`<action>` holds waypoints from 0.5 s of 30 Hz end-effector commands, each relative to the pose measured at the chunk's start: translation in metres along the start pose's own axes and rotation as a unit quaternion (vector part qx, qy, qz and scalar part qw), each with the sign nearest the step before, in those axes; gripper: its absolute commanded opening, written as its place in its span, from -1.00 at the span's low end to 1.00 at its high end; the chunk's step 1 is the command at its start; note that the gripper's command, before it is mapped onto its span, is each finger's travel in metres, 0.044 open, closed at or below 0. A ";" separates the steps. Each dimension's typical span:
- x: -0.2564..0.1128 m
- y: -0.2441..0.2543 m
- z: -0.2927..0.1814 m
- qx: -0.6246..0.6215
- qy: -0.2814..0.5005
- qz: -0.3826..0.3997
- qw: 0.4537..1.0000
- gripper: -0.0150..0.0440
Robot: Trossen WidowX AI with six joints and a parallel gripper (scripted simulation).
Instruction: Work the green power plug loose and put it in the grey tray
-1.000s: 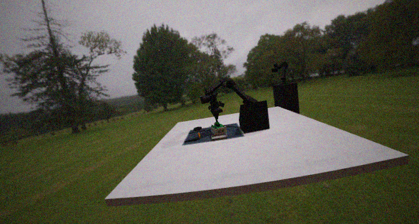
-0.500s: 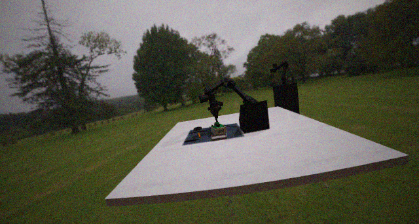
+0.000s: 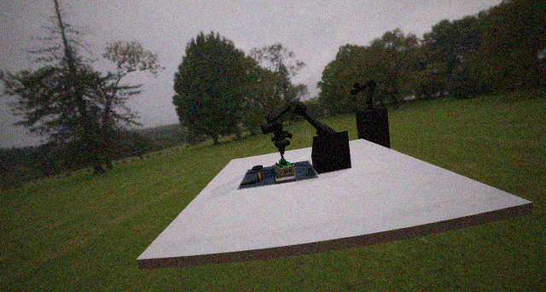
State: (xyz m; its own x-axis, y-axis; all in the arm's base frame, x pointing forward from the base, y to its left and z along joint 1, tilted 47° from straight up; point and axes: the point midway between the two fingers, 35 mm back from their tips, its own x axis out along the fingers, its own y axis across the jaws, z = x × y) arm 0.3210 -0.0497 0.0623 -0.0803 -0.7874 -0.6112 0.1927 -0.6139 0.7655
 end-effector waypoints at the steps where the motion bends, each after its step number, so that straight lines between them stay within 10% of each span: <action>1: -0.015 0.004 -0.002 -0.006 0.016 -0.044 0.999 -0.49; 15: -0.007 0.003 -0.002 -0.006 0.016 -0.043 0.999 -0.49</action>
State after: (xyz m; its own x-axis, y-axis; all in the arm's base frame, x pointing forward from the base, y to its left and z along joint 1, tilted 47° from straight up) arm 0.3218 -0.0506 0.0659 -0.1018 -0.7358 -0.6695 0.1893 -0.6750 0.7131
